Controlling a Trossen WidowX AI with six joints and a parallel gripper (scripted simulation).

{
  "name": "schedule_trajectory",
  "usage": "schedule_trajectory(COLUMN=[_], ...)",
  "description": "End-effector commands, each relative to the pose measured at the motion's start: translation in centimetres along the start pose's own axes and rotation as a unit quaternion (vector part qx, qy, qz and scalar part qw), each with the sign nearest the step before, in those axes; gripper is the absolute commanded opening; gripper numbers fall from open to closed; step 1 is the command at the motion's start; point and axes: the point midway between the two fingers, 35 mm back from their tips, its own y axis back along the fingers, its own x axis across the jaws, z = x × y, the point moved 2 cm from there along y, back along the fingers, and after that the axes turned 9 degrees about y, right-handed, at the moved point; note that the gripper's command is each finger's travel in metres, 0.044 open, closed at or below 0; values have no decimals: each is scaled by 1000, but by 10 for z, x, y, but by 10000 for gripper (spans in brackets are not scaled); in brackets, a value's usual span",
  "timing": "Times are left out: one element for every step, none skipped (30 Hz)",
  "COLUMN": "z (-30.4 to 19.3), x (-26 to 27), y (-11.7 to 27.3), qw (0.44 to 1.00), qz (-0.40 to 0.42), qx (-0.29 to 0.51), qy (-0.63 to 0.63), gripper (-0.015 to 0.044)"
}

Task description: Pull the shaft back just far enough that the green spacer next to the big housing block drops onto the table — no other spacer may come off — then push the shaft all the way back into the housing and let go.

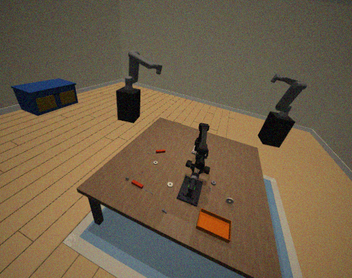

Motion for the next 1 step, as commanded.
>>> schedule_trajectory(z=[1], x=[0], y=[0], qw=[1000], qz=[0], qx=[-1], qy=[0], gripper=[289])
